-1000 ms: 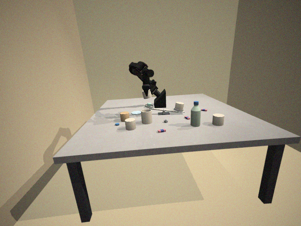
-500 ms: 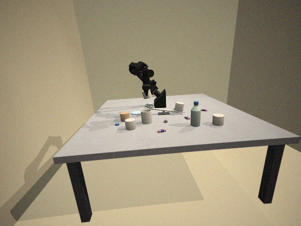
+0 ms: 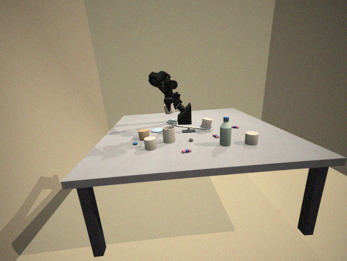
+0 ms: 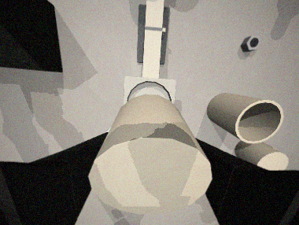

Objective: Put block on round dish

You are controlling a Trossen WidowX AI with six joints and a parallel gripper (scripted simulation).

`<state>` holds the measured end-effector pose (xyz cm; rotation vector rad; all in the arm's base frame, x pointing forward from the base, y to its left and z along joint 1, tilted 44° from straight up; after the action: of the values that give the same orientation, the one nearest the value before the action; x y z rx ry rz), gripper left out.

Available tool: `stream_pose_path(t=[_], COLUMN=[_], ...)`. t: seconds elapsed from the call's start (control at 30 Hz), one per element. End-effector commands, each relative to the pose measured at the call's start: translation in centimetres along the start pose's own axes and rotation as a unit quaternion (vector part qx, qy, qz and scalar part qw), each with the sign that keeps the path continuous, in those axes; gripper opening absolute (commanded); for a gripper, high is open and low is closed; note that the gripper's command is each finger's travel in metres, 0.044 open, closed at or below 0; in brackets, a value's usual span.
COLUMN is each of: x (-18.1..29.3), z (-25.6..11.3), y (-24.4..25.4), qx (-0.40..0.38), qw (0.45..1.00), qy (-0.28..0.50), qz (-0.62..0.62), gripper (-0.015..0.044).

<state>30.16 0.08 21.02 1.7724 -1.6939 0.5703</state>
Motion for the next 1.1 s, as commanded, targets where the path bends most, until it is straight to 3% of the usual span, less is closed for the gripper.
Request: stream_pose_path(t=[0.0,0.53,1.07], x=[0.0,0.1,9.3], z=[0.0,0.1,5.8], y=[0.0,0.1,8.2], qx=[0.000,0.000,0.008], qw=[1.000,1.000,0.999], qy=[0.000,-0.001,-0.036], qz=[-0.001,-0.001,0.002], gripper=[0.0000,0.0000,0.0000])
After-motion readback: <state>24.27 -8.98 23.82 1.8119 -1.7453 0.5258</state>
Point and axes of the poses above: the point midway between the two fingers, 35 mm back from their tips, its own z axis out along the fingers, its own y axis across the jaws, x = y × z, the point moved 8 cm from there along -z, back along the fingers, and after that the axes turned 11 degrees about -z, right-handed, at the moved point
